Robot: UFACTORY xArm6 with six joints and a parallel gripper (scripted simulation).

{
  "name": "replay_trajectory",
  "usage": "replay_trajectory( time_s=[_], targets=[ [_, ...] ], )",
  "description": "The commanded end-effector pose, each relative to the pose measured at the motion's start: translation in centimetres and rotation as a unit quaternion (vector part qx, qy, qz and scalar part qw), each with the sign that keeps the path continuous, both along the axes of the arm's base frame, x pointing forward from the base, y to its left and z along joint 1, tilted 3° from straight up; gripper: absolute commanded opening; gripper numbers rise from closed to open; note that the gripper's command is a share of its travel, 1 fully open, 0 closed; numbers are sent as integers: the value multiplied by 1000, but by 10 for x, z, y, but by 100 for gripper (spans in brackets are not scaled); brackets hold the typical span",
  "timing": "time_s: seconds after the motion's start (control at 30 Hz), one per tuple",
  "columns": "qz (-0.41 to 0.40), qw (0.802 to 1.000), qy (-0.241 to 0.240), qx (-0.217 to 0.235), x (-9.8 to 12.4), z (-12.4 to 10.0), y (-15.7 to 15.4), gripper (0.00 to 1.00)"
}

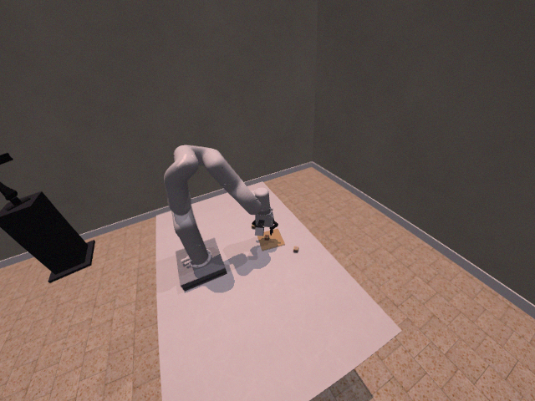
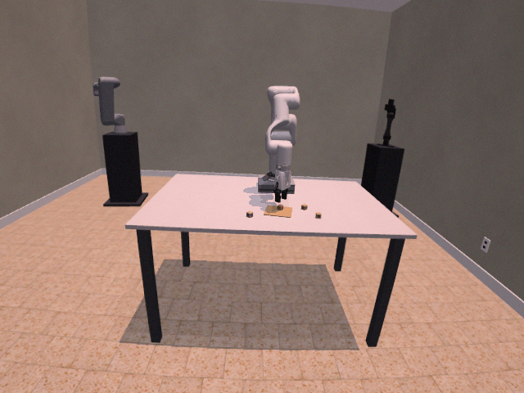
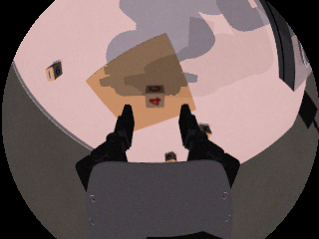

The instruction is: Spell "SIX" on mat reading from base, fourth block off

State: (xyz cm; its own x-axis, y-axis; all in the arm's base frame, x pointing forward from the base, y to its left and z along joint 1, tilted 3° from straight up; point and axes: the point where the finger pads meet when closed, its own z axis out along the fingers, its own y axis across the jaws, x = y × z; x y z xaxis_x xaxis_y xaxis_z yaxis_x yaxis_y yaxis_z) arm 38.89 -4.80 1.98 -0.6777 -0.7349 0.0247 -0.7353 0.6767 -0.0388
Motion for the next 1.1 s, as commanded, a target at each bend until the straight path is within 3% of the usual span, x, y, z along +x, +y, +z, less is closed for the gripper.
replay_trajectory(
  time_s=[0.0,1.07],
  targets=[
    [0,1000,-2,0,2,-5,-1,63],
    [0,1000,-2,0,2,-16,-1,63]
  ],
)
